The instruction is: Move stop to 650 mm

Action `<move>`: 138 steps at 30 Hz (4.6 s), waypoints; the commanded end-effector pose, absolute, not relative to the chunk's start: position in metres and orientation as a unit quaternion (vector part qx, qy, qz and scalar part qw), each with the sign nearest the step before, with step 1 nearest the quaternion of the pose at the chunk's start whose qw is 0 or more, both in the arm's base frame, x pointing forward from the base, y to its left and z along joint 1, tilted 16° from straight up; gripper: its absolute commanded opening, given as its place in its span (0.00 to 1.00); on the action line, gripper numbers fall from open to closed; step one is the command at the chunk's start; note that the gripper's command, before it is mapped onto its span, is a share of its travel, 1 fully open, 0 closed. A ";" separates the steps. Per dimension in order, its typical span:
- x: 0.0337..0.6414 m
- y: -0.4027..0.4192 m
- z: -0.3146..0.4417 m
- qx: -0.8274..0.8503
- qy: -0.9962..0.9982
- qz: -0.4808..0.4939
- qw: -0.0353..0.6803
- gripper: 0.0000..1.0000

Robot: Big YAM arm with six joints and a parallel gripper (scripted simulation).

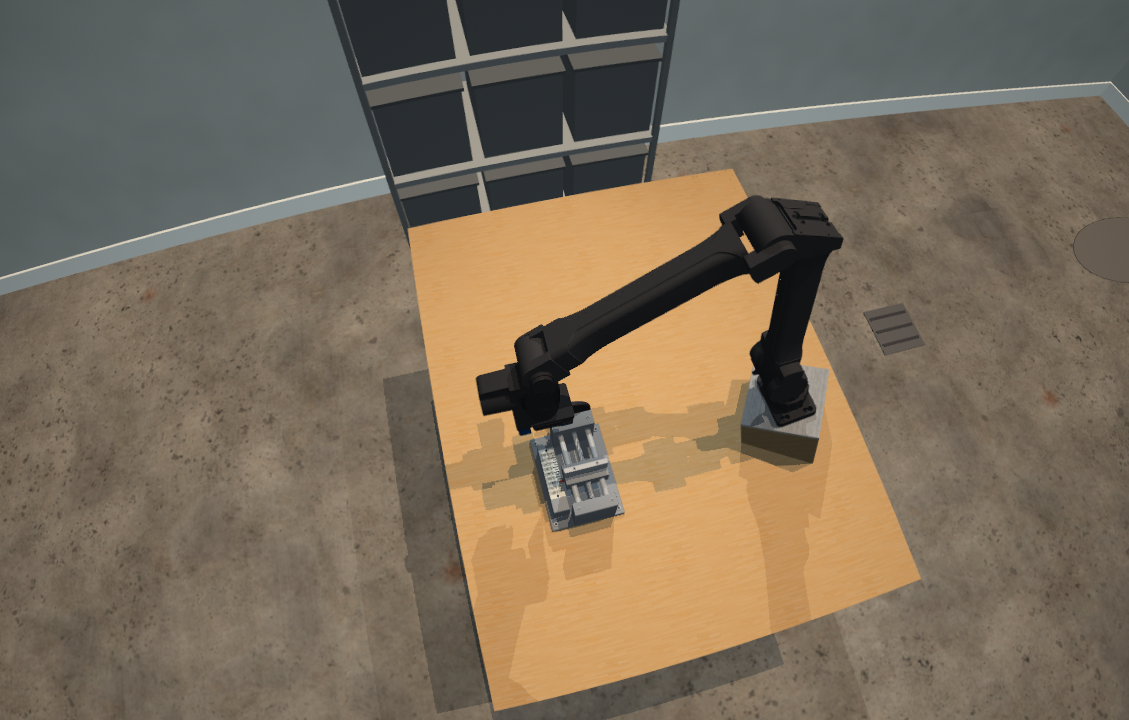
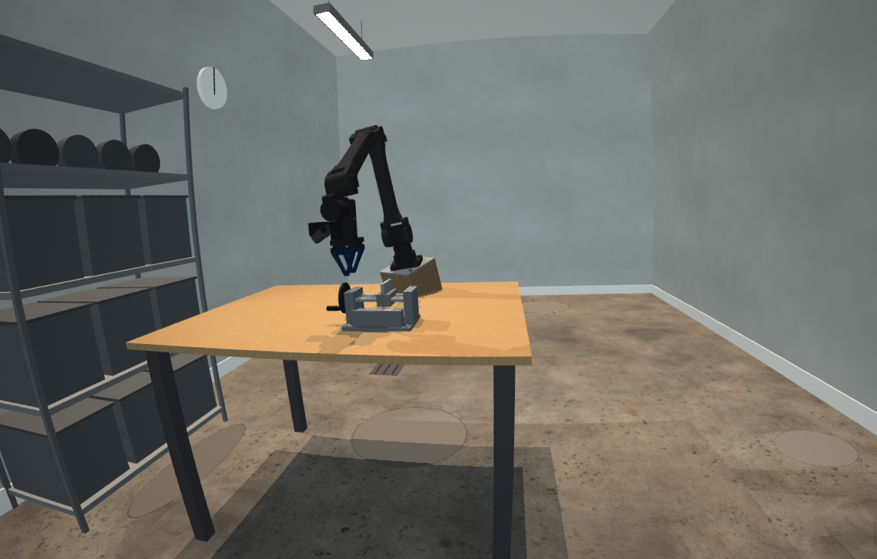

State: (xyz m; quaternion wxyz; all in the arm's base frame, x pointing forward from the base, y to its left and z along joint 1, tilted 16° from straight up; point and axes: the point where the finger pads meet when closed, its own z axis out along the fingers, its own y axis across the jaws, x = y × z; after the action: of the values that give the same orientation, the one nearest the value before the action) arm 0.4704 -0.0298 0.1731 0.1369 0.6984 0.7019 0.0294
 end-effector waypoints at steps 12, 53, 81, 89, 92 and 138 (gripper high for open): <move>0.486 -0.035 0.187 0.698 0.698 0.043 0.152 0.53; 0.486 -0.035 0.187 0.698 0.698 0.043 0.152 0.53; 0.438 -0.112 0.192 0.697 0.699 0.042 0.157 0.53; 0.441 -0.115 0.186 0.689 0.708 0.037 0.149 0.53; 0.440 -0.117 0.181 0.691 0.707 0.035 0.147 0.53; 0.457 -0.140 0.073 0.699 0.701 0.030 0.141 0.53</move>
State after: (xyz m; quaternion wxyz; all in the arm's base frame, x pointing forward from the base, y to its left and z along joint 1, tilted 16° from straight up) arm 0.4542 -0.1311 0.0832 0.1397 0.6968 0.7028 0.0312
